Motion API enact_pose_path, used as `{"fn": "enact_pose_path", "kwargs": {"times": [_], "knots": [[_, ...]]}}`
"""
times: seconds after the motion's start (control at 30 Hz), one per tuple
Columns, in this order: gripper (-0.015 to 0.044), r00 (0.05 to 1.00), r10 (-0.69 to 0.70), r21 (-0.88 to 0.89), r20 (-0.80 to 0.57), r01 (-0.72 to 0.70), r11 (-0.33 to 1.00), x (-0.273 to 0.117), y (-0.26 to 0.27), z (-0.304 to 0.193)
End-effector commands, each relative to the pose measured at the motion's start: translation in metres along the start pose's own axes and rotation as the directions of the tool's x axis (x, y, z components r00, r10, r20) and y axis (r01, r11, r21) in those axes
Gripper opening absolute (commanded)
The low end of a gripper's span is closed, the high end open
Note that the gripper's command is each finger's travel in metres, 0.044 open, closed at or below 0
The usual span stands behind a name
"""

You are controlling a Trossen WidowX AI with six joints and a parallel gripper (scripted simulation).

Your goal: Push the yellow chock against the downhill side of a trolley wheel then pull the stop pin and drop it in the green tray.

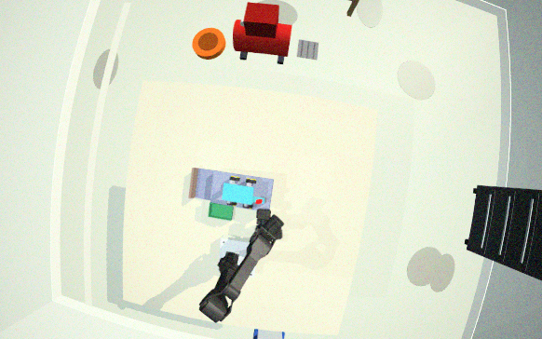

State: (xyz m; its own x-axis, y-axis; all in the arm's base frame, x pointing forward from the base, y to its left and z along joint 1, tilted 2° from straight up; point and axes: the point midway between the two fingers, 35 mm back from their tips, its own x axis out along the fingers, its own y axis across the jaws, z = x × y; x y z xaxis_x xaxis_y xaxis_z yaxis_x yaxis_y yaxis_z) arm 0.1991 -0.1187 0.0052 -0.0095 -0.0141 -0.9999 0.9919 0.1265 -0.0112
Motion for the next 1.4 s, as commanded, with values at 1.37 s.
{"fn": "enact_pose_path", "kwargs": {"times": [1.37], "knots": [[0.0000, 1.000, 0.000, -0.003, -0.005, 0.000, 1.000, -0.111, -0.003, 0.000]]}}
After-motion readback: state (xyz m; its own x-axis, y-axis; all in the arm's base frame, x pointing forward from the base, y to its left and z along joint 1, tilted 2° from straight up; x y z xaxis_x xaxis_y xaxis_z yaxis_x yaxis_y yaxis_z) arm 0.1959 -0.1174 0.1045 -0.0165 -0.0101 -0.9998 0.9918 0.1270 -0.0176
